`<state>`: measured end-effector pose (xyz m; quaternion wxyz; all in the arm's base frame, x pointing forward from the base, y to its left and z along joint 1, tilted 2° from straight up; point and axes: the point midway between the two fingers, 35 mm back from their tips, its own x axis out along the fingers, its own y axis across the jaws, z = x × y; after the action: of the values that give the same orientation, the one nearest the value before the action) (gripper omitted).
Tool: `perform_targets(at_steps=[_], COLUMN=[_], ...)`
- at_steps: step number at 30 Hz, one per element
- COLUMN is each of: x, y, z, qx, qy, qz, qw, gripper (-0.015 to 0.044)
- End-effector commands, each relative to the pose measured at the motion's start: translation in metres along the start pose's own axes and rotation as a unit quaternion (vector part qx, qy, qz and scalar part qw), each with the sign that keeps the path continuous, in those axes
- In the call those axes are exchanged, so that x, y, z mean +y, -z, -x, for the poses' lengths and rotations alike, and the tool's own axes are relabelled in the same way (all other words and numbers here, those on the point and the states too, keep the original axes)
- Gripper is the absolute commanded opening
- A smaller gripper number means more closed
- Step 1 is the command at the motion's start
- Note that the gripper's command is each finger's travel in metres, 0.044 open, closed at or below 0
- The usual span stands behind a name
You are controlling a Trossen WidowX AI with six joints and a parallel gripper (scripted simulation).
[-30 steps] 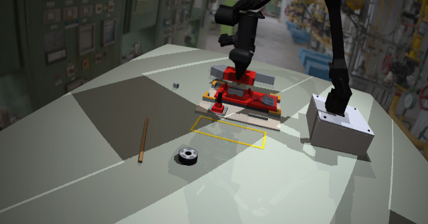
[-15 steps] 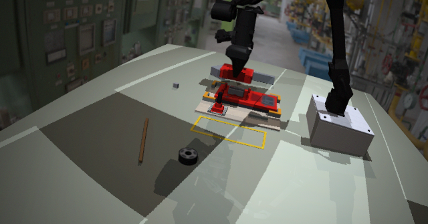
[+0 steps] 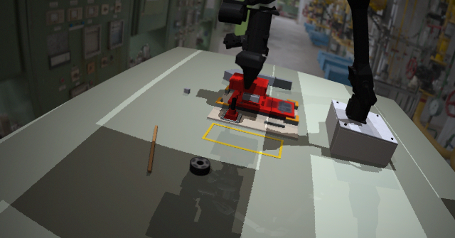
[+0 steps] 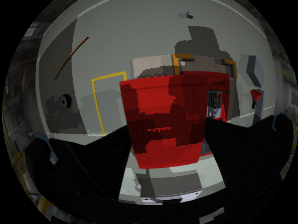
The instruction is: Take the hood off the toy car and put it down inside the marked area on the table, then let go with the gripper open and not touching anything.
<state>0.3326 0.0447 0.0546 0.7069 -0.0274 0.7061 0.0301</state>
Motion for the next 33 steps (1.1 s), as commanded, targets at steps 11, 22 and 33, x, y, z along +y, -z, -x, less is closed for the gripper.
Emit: perform_targets(at_steps=[11,22,33], x=[0.054,0.096,0.109], y=[0.008,0.02,0.025], z=[0.003,0.004,0.003], qx=[0.0,0.0,-0.001], qy=[0.0,0.0,0.001], qz=[-0.001,-0.001,0.0], qw=[1.0,1.0,1.0], gripper=[0.0,0.0,0.0])
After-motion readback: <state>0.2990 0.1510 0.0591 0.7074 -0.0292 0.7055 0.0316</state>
